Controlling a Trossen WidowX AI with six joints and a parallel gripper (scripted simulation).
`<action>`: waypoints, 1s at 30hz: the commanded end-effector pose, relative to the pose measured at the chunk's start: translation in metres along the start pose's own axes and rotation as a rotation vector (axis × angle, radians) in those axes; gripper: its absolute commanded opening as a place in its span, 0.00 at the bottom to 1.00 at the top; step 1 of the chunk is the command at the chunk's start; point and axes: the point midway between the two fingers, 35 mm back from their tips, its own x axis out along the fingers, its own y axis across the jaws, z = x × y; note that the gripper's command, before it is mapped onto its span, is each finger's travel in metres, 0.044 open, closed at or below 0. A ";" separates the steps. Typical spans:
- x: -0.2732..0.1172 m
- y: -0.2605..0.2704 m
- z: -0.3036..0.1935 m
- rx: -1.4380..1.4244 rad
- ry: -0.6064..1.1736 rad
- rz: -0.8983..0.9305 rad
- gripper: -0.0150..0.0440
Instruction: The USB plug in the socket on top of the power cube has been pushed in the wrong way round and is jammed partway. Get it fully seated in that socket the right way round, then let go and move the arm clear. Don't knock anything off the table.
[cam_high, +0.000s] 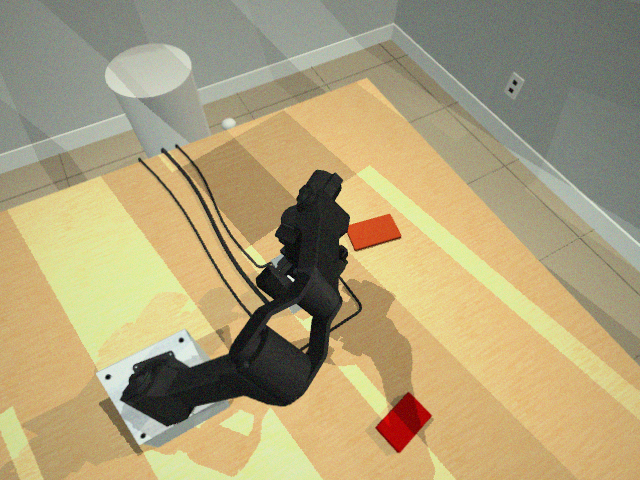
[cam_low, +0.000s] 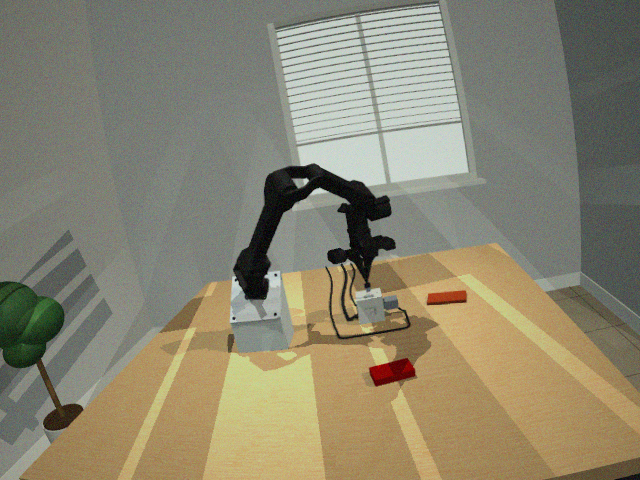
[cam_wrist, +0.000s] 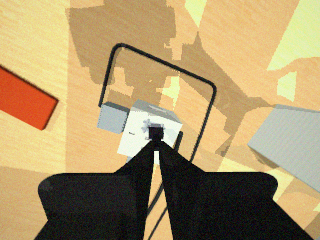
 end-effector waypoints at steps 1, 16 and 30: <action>0.000 0.000 0.000 0.118 0.000 0.000 0.25; 0.000 0.000 0.000 0.314 0.000 0.000 0.25; 0.001 0.000 0.000 0.306 0.005 0.001 0.25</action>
